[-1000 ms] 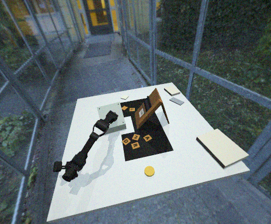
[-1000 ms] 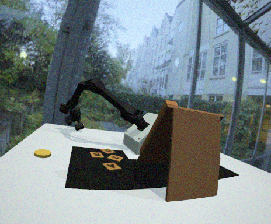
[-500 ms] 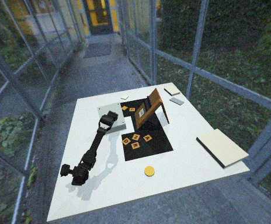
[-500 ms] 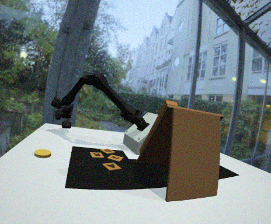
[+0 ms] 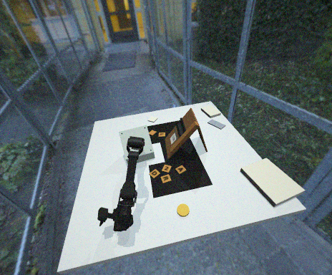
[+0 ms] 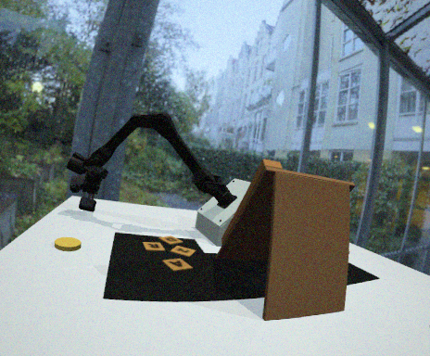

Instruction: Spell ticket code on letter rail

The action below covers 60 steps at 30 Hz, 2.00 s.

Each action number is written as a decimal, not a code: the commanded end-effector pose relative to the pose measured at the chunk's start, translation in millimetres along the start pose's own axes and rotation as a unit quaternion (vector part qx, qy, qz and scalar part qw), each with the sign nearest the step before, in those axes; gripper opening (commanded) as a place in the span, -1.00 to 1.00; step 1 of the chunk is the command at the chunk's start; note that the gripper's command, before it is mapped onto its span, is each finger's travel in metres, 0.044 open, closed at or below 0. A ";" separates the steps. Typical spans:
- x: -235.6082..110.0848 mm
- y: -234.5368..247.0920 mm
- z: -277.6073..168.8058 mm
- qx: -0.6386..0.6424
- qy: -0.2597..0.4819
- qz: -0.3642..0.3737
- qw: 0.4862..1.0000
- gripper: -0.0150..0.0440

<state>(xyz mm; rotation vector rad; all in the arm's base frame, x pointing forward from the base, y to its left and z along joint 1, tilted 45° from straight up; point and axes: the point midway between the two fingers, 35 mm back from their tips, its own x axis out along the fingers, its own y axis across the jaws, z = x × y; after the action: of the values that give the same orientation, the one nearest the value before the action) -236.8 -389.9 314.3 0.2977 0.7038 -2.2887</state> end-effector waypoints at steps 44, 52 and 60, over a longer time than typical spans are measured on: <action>-360.3 276.8 -43.2 0.104 -0.014 0.526 0.844 1.00; -431.2 284.2 -79.8 0.118 0.036 0.599 0.791 1.00; -502.4 276.7 -122.7 0.113 0.092 0.667 0.730 1.00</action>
<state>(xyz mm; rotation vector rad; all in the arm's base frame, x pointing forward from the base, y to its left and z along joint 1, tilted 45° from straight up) 305.9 -222.8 307.2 0.7862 0.1075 -0.9741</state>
